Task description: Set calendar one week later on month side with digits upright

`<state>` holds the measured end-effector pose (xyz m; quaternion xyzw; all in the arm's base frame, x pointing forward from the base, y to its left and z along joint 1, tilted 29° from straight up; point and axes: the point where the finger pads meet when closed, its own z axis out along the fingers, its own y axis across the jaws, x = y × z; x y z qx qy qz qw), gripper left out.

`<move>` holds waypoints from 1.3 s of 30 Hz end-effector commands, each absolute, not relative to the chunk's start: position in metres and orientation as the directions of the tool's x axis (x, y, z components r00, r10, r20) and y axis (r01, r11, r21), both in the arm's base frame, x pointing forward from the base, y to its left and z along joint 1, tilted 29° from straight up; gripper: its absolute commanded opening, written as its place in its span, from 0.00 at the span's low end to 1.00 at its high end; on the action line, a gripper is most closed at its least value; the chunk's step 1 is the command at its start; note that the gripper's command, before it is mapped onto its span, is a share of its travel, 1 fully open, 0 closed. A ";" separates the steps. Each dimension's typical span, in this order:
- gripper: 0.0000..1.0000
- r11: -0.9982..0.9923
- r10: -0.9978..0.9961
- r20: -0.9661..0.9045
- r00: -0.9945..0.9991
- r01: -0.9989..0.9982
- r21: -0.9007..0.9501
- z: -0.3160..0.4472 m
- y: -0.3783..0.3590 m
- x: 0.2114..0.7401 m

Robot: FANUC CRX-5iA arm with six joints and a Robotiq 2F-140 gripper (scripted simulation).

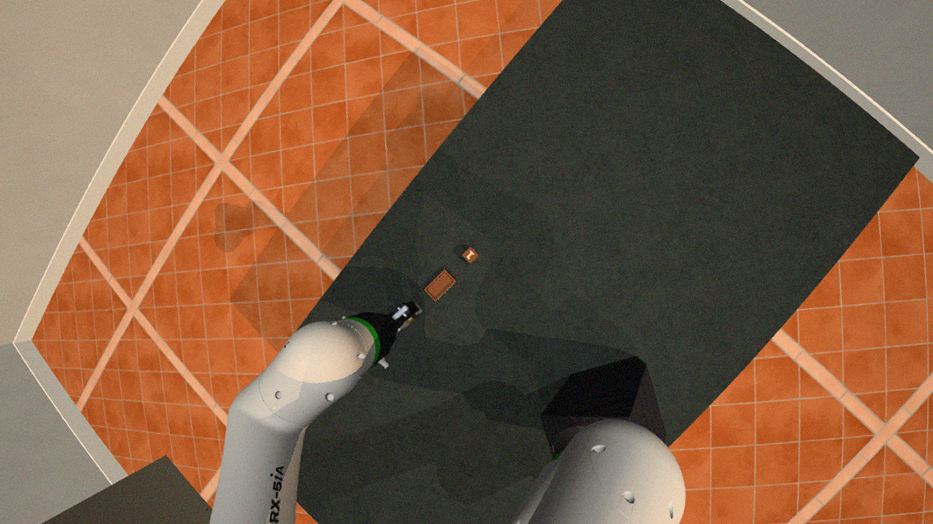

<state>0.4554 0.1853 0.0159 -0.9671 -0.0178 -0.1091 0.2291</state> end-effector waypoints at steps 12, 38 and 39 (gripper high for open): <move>0.16 -0.894 -0.016 0.219 0.976 0.084 -0.439 0.016 0.185 0.456; 0.16 -0.894 -0.016 0.219 0.976 0.084 -0.439 0.016 0.185 0.456; 0.16 -0.894 -0.016 0.219 0.976 0.084 -0.439 0.016 0.185 0.456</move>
